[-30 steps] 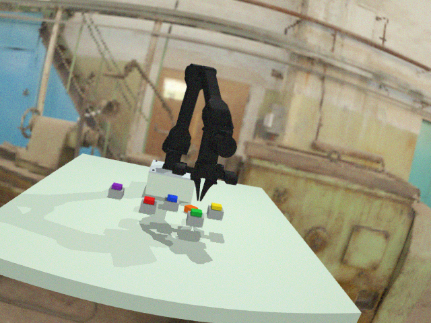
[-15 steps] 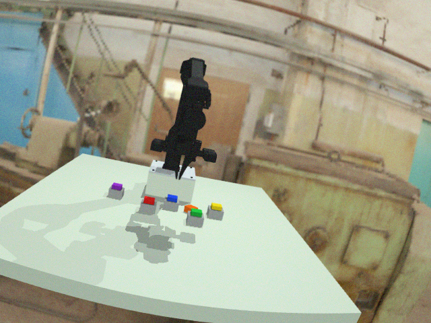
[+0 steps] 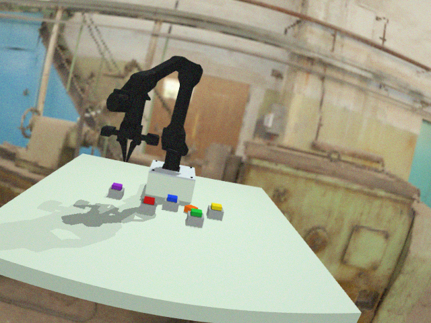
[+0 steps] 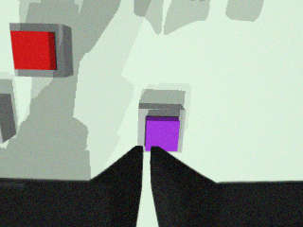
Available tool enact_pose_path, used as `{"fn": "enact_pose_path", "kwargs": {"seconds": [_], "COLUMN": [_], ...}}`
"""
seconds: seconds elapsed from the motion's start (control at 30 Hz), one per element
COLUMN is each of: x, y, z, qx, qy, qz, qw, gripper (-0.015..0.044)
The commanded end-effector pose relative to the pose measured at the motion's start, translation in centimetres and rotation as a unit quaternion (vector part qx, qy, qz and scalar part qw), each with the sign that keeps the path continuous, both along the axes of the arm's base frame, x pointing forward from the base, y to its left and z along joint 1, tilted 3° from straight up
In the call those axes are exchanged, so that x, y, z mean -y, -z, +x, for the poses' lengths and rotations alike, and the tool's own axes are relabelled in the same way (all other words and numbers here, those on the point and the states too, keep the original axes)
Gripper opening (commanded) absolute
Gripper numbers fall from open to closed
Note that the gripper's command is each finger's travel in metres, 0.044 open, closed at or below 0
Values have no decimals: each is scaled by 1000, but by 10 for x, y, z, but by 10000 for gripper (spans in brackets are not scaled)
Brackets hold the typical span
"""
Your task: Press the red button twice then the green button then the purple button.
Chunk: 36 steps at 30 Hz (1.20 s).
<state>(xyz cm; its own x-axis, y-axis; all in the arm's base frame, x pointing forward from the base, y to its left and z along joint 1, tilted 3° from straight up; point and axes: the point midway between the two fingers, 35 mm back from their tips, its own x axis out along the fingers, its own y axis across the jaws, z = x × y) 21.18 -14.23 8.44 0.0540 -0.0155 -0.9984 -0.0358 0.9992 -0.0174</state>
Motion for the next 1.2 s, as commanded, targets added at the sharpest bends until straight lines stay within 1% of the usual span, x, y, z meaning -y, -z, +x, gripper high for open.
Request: {"fn": "enact_pose_path", "kwargs": {"seconds": [0.0, 0.1, 0.27, 0.5, 1.17], "x": [20, 21, 22, 22, 22], "y": [1, 3, 60, 65, 96], "z": [-24, -25, -22, -22, -20], "qx": [3, 3, 3, 3, 3], "qy": [-2, -2, -2, -2, -2], "qz": [0, 0, 0, 0, 0], "qw": [1000, 1000, 1000, 1000, 1000], "gripper": [20, 20, 20, 20, 20]}}
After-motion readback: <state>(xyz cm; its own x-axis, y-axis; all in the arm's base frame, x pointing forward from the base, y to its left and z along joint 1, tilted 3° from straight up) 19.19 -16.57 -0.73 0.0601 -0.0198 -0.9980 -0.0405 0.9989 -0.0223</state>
